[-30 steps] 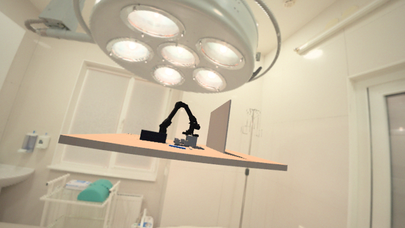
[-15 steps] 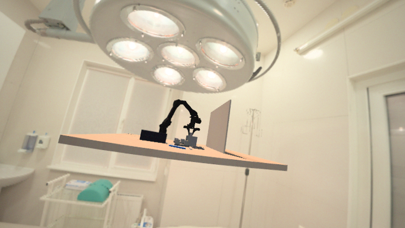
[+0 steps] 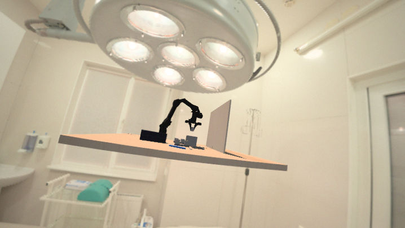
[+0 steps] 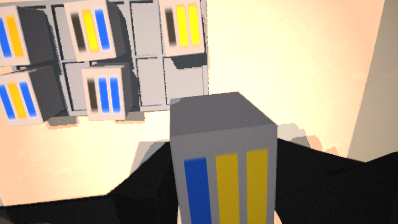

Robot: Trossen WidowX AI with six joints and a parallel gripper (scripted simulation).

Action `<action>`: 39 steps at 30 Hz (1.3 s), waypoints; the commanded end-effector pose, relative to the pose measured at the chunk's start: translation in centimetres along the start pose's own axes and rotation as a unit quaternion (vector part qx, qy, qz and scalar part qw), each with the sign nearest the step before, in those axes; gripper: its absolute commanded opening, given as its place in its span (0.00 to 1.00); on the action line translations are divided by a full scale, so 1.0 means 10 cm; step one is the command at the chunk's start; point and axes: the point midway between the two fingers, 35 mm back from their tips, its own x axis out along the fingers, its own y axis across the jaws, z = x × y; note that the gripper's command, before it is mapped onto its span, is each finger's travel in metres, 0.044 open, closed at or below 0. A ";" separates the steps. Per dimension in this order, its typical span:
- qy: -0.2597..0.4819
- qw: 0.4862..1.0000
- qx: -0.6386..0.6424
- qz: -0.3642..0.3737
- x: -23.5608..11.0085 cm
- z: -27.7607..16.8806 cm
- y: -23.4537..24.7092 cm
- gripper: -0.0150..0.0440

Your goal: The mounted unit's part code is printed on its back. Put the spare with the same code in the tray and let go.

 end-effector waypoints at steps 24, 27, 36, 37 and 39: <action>0.012 1.000 -0.001 -0.005 -0.06 -1.40 -0.42 0.25; 0.013 1.000 -0.001 -0.005 -0.06 -1.59 -0.43 0.25; 0.015 1.000 -0.002 -0.004 -0.08 -2.16 -0.41 0.25; 0.016 1.000 -0.002 -0.004 -0.08 -2.22 -0.40 0.25; 0.016 1.000 -0.002 -0.004 -0.08 -2.35 -0.39 0.25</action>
